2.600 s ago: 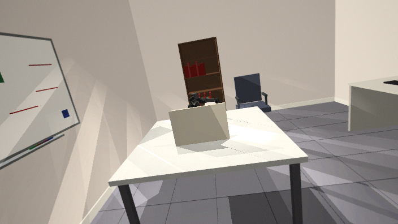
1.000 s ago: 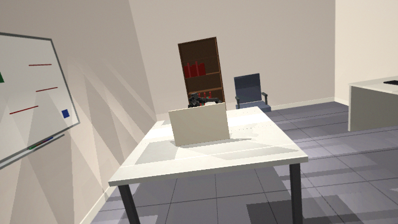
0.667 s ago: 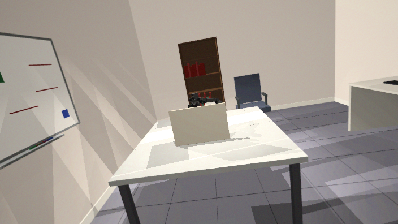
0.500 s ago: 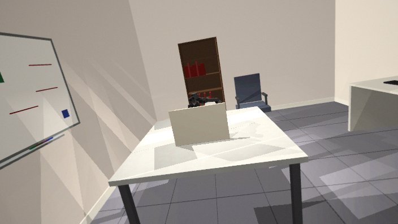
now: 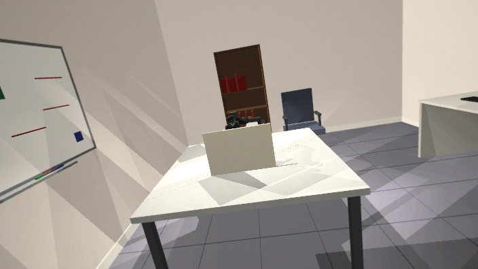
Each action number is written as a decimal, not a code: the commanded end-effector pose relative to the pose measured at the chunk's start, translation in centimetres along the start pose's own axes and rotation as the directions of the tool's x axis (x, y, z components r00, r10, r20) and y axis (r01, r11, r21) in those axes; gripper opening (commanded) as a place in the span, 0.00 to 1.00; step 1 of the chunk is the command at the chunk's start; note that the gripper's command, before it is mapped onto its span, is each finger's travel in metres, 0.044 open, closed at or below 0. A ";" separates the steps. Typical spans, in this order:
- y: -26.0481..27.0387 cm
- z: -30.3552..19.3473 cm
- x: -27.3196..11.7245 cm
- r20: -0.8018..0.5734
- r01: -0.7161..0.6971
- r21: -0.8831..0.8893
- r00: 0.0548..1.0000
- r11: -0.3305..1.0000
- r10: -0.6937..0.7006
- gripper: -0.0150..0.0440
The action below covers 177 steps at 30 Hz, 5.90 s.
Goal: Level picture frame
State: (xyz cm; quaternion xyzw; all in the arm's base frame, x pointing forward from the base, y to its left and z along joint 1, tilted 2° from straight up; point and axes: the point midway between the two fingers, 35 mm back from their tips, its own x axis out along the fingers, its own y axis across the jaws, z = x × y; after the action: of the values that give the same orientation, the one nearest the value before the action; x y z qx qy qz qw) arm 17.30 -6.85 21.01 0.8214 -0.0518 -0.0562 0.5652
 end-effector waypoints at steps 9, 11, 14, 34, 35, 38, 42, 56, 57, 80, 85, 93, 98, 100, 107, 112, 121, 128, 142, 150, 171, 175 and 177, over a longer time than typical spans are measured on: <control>-3.1 0.6 5.3 0.015 -0.023 -0.090 1.000 0.996 0.025 0.69; -3.8 0.2 5.8 0.016 -0.033 -0.102 0.999 0.994 0.035 0.69; -4.0 0.0 6.0 0.017 -0.037 -0.106 0.999 0.994 0.039 0.69; -3.0 -0.1 8.5 0.016 -0.038 -0.106 0.999 0.994 0.040 0.69; -3.0 -0.1 8.9 0.016 -0.039 -0.106 0.999 0.994 0.040 0.69; -2.9 -0.1 10.4 0.015 -0.039 -0.106 0.999 0.994 0.041 0.69; -3.1 0.0 12.3 0.015 -0.041 -0.106 0.999 0.994 0.042 0.69; -3.7 0.2 14.1 0.015 -0.042 -0.106 0.999 0.994 0.043 0.69; -3.7 0.2 14.1 0.015 -0.042 -0.106 0.999 0.994 0.043 0.69; -3.5 0.2 15.7 0.014 -0.043 -0.106 0.999 0.993 0.044 0.69; -3.5 0.2 16.5 0.014 -0.043 -0.106 0.999 0.993 0.045 0.69; -3.5 0.2 17.8 0.014 -0.044 -0.106 0.999 0.993 0.046 0.69; -3.5 0.2 18.1 0.014 -0.044 -0.106 0.999 0.993 0.046 0.69; -3.5 0.2 18.1 0.014 -0.044 -0.106 0.999 0.993 0.046 0.69; -3.5 0.2 18.1 0.014 -0.044 -0.106 0.999 0.993 0.046 0.69; -3.5 0.2 18.1 0.014 -0.044 -0.106 0.999 0.993 0.046 0.69; -3.5 0.2 18.1 0.014 -0.044 -0.106 0.999 0.993 0.046 0.69; -3.5 0.2 18.1 0.014 -0.044 -0.106 0.999 0.993 0.046 0.69; -3.5 0.3 18.1 0.014 -0.044 -0.106 0.999 0.993 0.046 0.52; -3.5 0.3 18.1 0.014 -0.044 -0.106 0.999 0.993 0.046 0.33; -3.3 0.2 18.0 0.014 -0.044 -0.106 0.999 0.993 0.046 0.25; -3.1 0.2 18.0 0.014 -0.044 -0.106 0.999 0.993 0.046 0.25; -3.1 0.1 18.0 0.014 -0.044 -0.106 0.999 0.993 0.046 0.25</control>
State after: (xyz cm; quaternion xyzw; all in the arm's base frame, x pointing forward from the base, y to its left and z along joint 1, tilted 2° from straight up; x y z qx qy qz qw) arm 35.19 -8.48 17.12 0.7904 -0.0683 -0.0540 0.6064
